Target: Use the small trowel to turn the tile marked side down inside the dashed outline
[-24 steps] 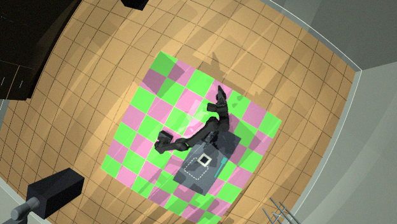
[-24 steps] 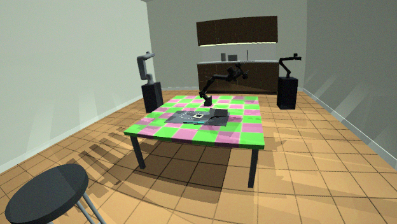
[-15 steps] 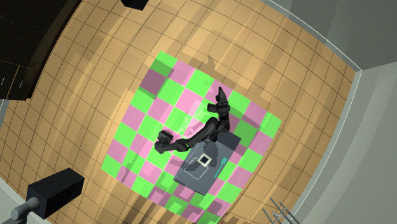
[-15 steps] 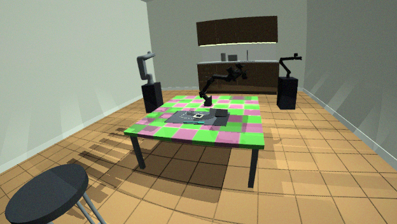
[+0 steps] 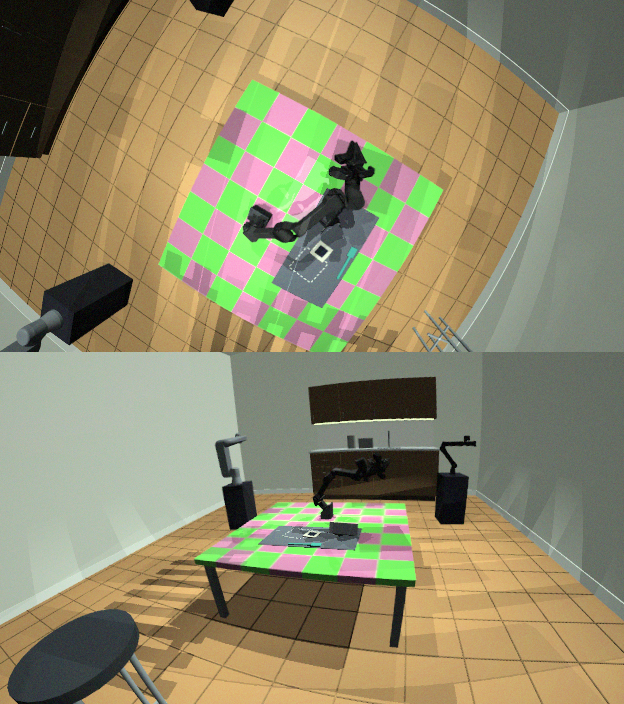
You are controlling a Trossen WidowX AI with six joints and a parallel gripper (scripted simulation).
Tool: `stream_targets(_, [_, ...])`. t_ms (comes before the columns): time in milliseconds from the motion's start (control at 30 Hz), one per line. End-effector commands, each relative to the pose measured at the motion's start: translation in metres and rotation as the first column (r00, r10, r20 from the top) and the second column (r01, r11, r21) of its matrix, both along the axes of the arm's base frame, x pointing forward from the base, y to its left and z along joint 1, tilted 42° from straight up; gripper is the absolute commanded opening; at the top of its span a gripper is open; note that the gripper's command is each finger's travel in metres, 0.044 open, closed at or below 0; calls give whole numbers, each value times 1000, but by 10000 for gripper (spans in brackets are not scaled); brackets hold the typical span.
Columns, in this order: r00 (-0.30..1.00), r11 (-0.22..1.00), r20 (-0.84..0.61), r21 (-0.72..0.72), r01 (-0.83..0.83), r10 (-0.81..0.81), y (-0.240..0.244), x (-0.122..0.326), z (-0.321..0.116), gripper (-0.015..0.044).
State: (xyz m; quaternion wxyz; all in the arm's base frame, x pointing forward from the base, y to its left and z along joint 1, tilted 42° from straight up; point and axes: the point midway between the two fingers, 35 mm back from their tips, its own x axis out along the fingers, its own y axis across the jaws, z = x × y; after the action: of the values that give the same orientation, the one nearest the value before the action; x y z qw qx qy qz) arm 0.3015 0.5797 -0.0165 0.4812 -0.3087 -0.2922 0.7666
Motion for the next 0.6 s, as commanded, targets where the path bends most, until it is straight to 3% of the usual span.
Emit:
stream_targets(0, [993,996,-94,-72,59,-66,-4,7,-4,100])
stream_targets(567, [808,882,-423,-408,234,-410,-28,31,-28,100])
